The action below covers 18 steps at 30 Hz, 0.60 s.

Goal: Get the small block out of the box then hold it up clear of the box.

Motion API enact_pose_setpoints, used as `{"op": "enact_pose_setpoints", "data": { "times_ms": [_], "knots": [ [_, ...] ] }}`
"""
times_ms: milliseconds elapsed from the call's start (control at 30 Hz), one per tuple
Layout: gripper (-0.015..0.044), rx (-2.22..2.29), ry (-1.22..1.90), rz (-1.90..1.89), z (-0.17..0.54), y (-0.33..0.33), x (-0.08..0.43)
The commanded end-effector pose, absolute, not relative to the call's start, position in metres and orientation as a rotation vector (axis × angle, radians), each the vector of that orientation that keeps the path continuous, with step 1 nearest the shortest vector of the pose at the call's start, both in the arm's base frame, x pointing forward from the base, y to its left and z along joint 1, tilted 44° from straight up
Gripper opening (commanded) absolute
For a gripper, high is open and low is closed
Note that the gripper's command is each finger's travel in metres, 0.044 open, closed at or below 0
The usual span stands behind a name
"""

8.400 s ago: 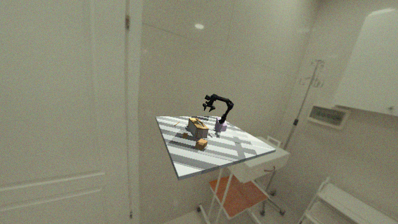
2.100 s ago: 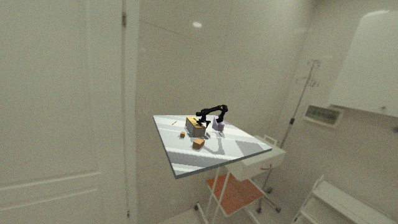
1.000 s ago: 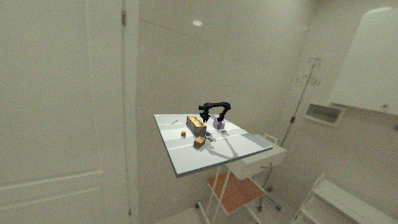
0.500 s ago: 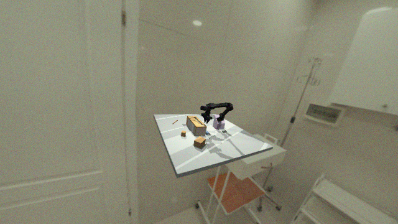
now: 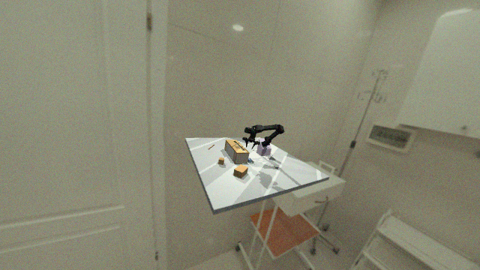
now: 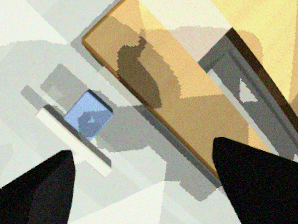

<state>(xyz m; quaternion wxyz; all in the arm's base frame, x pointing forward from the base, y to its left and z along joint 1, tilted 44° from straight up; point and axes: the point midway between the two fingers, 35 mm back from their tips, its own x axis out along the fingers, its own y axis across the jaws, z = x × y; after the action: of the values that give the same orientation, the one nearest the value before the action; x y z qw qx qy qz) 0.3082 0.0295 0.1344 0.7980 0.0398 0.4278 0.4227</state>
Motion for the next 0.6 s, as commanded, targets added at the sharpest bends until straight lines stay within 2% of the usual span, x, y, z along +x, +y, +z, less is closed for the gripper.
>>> {"op": "enact_pose_setpoints", "data": {
  "times_ms": [0, 567],
  "knots": [
    [0.0285, -0.858, 0.404, 1.159, 0.1463, 0.0354, 0.2989],
    [0.0285, -1.769, -0.166, 1.254, 0.1553, 0.0407, 0.2923]
  ]
}}
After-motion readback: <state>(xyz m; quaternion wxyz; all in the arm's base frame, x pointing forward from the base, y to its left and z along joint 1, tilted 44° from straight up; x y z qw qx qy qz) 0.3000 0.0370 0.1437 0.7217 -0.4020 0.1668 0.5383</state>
